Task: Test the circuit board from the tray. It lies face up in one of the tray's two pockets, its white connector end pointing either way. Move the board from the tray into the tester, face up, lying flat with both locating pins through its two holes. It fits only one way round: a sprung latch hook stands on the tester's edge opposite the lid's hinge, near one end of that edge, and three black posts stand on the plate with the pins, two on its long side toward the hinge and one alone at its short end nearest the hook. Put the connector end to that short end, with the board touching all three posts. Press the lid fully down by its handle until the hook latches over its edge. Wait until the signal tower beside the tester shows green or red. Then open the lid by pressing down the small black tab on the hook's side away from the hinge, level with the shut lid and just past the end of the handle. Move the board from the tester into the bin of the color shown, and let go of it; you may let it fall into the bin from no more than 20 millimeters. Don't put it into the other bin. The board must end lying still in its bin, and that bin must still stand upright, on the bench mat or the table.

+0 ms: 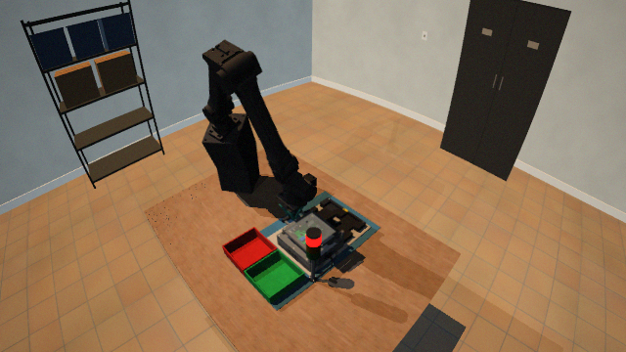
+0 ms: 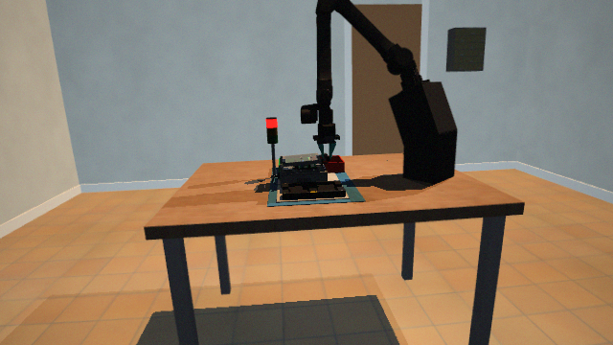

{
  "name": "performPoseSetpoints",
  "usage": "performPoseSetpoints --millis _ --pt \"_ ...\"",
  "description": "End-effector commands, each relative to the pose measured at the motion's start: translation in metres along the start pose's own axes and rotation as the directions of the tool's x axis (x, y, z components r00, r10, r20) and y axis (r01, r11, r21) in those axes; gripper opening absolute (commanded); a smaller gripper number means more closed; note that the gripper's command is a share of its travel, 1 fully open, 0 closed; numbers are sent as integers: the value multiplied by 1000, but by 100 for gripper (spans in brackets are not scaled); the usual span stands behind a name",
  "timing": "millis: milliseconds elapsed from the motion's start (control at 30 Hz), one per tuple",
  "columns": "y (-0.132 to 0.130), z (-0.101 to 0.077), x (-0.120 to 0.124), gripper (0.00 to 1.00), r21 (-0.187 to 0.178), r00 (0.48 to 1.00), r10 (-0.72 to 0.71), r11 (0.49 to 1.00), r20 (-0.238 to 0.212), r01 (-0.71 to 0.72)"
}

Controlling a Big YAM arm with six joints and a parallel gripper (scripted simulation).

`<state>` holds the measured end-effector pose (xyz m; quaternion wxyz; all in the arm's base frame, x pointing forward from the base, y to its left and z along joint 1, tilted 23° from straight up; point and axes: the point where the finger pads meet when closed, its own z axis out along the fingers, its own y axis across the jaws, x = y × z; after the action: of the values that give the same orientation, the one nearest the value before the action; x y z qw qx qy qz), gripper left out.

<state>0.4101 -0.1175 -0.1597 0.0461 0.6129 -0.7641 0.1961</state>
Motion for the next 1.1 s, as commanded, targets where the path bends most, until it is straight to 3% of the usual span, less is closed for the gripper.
performPoseSetpoints --millis 0,367,400,1067 --pt "-7 -4 7 26 18 1000 16 1000 2 -16" --pt "-7 -4 7 26 18 1000 16 1000 2 -16" --pt "-7 -4 7 0 18 1000 16 1000 2 -16" --pt "-8 -4 7 0 18 1000 16 1000 1 -16"
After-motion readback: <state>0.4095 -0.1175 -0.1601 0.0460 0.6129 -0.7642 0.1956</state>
